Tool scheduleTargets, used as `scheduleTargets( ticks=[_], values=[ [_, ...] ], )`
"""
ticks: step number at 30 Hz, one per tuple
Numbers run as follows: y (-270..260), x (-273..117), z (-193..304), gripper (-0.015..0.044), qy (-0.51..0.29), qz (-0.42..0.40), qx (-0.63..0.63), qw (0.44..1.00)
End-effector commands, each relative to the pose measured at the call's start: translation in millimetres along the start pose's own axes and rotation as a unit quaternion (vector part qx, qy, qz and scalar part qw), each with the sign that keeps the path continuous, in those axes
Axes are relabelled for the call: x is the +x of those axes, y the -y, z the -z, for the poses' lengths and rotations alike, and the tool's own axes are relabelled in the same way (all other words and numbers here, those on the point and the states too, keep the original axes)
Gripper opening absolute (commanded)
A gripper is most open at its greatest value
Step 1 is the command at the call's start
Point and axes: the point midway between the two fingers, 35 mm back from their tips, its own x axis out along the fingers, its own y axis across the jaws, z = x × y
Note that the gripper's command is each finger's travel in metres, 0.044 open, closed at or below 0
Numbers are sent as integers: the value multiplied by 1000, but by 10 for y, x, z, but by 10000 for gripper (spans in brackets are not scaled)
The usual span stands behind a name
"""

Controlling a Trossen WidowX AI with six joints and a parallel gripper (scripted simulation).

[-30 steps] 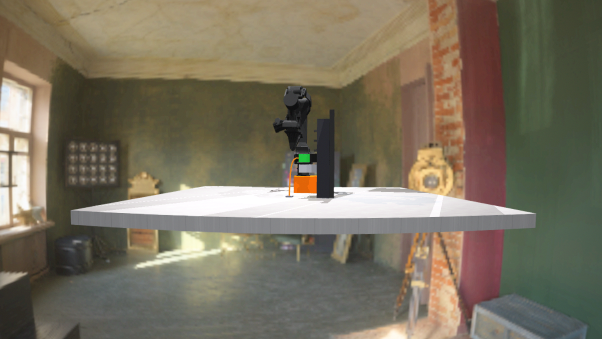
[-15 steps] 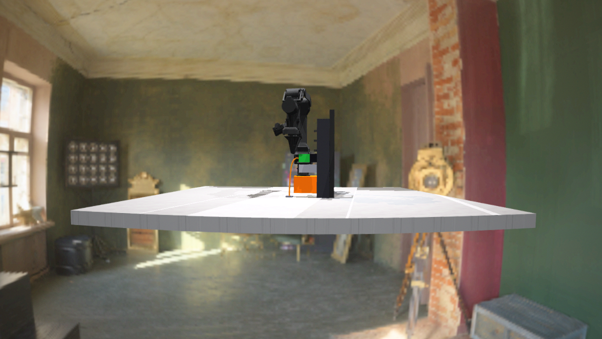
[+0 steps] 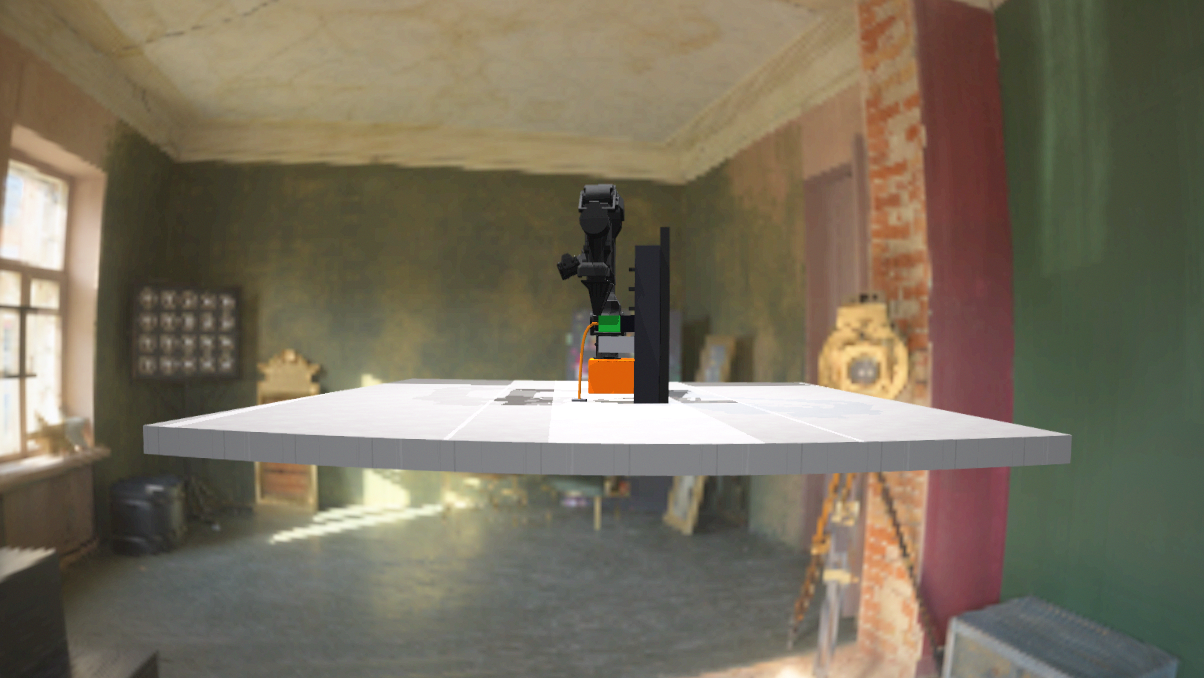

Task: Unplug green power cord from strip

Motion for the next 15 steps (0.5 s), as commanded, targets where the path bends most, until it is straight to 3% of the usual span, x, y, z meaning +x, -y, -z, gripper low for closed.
scheduleTargets(
  ticks=[1, 15],
  values=[
    [11, 6, 78, 160, -3, 2, 1, 1000],
    [19, 52, 167, 160, -3, 2, 1, 1000]
  ],
)
